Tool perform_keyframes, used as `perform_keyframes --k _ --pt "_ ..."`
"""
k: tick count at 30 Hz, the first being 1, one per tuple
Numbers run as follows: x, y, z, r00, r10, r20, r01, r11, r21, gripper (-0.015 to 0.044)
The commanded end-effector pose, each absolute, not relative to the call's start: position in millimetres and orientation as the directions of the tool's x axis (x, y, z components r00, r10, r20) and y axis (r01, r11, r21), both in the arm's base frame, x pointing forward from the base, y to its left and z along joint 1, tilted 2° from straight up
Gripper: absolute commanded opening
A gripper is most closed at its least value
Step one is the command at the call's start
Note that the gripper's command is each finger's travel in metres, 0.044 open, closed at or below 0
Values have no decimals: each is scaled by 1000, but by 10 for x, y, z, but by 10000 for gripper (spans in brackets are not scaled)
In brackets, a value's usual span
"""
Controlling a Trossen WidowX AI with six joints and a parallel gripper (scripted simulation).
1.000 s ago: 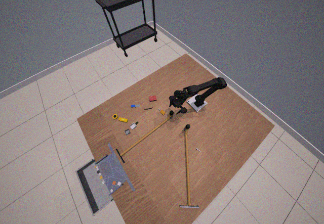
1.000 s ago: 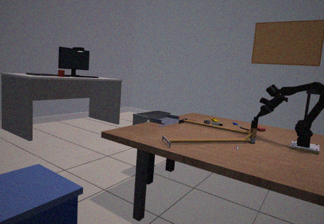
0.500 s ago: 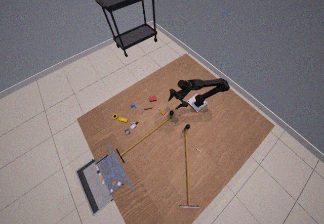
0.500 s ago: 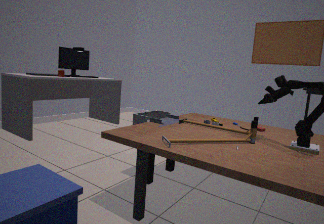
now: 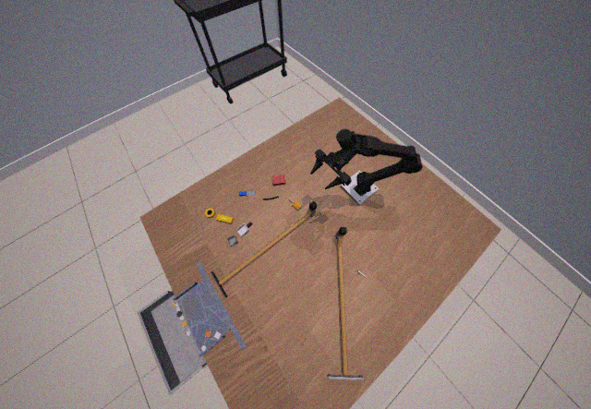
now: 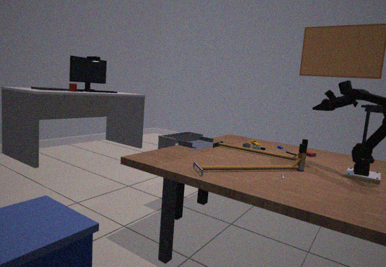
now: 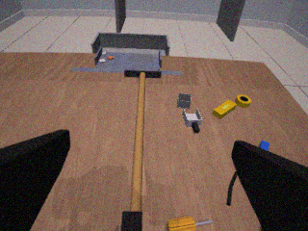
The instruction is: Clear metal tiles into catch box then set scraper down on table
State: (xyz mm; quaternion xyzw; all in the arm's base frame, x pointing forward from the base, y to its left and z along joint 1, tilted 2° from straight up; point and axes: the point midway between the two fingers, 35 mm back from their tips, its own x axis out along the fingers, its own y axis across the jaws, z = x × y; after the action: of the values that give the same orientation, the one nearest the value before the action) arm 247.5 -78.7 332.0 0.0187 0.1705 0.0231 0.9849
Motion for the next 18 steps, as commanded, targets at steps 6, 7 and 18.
perform_keyframes --k 6,7,18 --pt "2240 -658 3818 976 79 -202 -74 997 30 440" --pt "2215 -641 3864 978 82 -190 -78 997 26 440" --pt "2059 -519 4120 987 103 -122 -104 995 2 440"
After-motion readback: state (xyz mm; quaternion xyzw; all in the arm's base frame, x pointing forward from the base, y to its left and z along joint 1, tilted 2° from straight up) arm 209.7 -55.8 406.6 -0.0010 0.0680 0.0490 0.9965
